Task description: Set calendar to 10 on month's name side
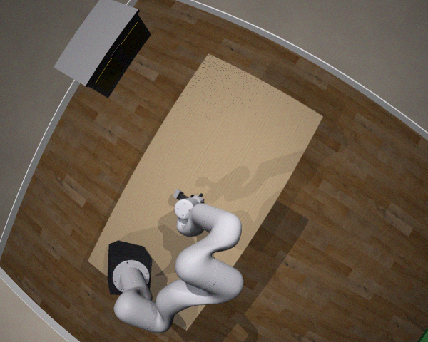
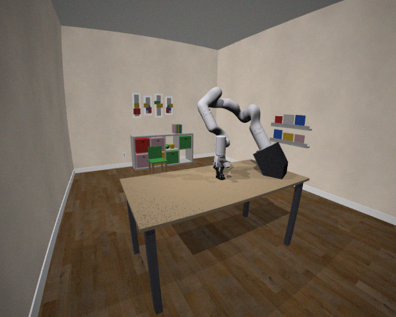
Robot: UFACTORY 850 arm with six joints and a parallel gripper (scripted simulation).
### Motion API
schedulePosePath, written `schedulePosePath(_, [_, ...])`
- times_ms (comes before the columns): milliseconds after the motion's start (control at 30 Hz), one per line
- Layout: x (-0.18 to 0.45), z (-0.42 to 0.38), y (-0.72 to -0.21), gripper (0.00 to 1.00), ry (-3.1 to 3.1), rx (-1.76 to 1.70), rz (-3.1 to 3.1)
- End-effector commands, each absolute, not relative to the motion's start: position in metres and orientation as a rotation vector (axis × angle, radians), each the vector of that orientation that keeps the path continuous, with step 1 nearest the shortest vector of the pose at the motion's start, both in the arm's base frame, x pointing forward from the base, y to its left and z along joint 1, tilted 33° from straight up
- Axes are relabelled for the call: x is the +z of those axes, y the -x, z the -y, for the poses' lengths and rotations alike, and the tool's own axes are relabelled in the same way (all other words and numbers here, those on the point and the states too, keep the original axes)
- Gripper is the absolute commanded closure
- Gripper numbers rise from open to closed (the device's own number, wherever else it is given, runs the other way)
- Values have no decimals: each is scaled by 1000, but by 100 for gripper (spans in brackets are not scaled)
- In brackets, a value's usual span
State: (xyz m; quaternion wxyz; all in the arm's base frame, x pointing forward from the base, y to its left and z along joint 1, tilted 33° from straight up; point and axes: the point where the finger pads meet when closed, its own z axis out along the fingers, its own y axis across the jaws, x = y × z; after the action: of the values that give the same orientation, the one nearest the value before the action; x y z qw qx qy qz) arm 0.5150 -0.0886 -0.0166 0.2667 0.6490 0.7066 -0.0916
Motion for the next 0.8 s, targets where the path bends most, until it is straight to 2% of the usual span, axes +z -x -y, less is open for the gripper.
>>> schedulePosePath(0, [-17, 89, -516, 71, -1751, -246, -1907])
schedulePosePath(767, [-24, 93, -518, 71, -1751, -246, -1907])
